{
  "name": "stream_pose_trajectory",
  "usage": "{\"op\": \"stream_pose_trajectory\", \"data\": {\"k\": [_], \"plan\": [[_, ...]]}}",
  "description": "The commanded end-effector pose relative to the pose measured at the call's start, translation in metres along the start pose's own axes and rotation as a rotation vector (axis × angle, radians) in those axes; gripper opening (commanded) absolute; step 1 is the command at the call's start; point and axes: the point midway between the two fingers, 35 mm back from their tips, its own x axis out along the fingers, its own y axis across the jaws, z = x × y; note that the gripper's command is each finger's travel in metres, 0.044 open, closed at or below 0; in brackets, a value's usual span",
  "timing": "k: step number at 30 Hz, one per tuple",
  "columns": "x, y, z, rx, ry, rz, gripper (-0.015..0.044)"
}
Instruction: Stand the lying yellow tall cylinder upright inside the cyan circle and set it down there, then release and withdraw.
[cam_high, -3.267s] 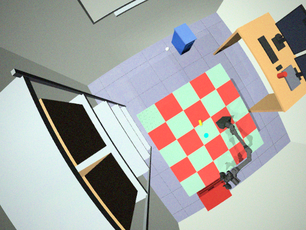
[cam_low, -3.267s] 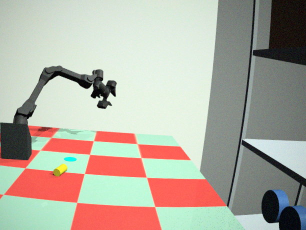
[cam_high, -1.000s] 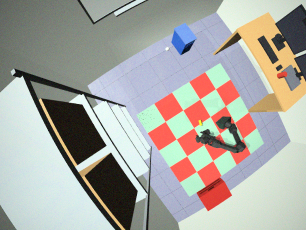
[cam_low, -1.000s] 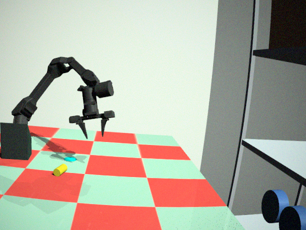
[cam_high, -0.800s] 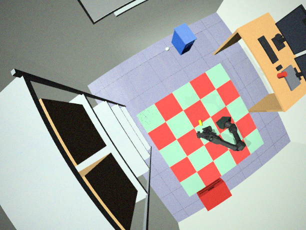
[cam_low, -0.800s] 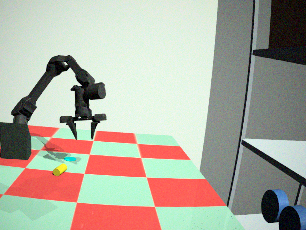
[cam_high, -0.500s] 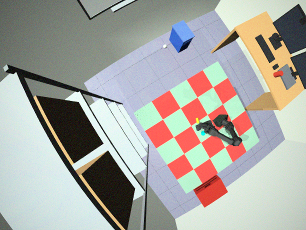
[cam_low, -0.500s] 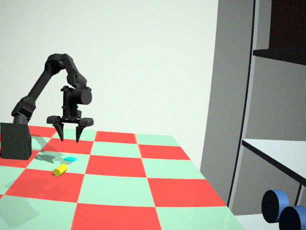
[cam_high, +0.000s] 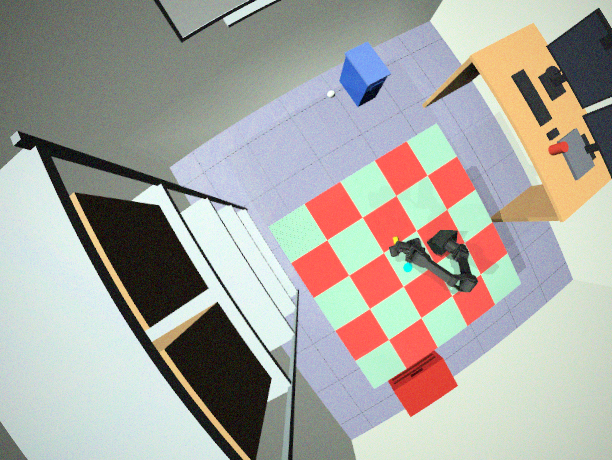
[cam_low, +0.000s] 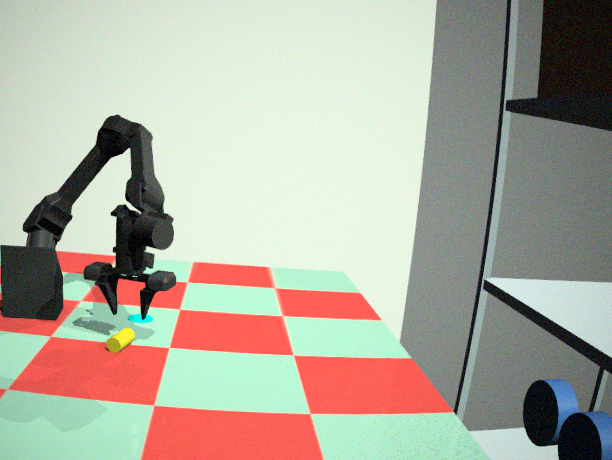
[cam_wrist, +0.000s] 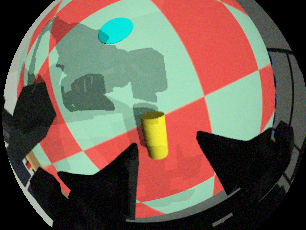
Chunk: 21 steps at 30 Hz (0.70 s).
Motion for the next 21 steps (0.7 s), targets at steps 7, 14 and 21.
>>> {"op": "stream_pose_trajectory", "data": {"k": [7, 14, 21], "plan": [[0.0474, 0.0105, 0.0040, 0.007, -0.015, 0.016, 0.0257], [0.0474, 0.0105, 0.0040, 0.007, -0.015, 0.016, 0.0105], [0.0374, 0.0084, 0.0032, 0.007, -0.014, 0.015, 0.0105]]}}
